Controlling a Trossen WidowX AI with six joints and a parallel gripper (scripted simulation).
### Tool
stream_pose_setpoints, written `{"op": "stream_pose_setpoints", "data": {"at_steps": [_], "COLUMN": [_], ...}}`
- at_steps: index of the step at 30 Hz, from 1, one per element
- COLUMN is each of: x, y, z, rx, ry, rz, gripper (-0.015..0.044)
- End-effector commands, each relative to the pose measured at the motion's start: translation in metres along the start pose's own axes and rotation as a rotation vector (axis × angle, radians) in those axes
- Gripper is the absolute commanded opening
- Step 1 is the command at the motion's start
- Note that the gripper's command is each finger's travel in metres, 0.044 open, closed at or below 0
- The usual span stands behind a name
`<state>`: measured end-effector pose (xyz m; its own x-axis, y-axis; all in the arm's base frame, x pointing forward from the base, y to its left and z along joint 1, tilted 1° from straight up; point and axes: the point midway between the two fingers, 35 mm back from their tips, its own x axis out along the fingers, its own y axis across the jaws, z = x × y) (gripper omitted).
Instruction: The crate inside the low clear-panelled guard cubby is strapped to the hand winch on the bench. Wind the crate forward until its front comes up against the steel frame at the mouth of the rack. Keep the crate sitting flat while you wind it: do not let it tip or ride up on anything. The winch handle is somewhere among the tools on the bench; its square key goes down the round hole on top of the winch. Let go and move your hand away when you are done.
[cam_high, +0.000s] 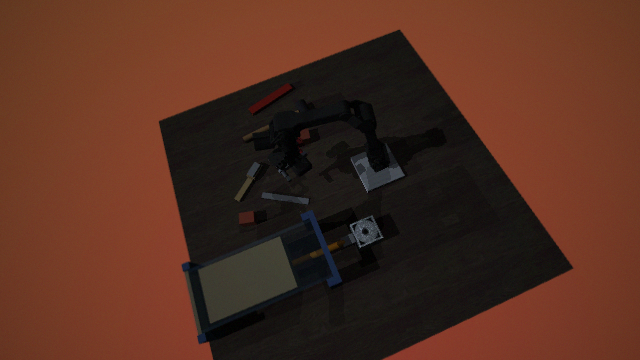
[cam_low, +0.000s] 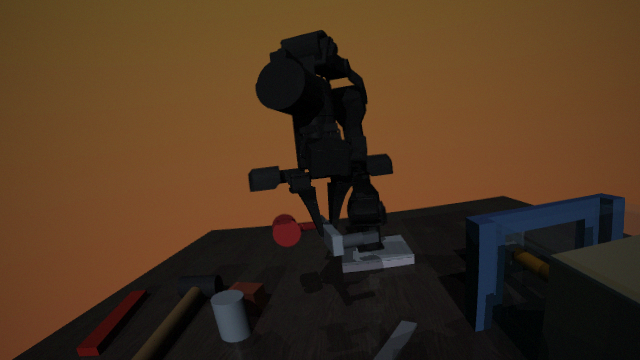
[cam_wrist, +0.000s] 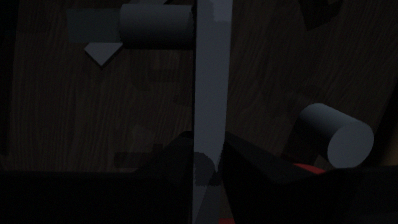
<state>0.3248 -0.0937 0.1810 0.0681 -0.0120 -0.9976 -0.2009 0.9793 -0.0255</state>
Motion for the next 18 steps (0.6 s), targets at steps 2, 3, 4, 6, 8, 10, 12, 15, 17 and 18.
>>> {"op": "stream_pose_setpoints", "data": {"at_steps": [2, 3, 4, 6, 8, 10, 12, 15, 17, 18], "x": [-0.005, -0.005, -0.006, -0.007, -0.008, -0.009, -0.010, -0.012, -0.013, -0.014], "y": [0.024, 0.029, 0.034, 0.044, 0.055, 0.066, 0.078, 0.096, 0.107, 0.113], "z": [0.012, 0.015, 0.017, 0.021, 0.025, 0.028, 0.031, 0.035, 0.036, 0.037], "rx": [-0.171, -0.207, -0.244, -0.317, -0.390, -0.471, -0.554, -0.678, -0.761, -0.802], "ry": [-0.038, -0.044, -0.049, -0.061, -0.070, -0.081, -0.091, -0.105, -0.115, -0.120], "rz": [-0.002, -0.002, -0.002, -0.002, -0.002, -0.001, 0.000, 0.001, 0.001, 0.001], "gripper": [0.0000, 0.0000, 0.0000, 0.0000, 0.0000, 0.0000, 0.0000, 0.0000, 0.0000, 0.0000]}}
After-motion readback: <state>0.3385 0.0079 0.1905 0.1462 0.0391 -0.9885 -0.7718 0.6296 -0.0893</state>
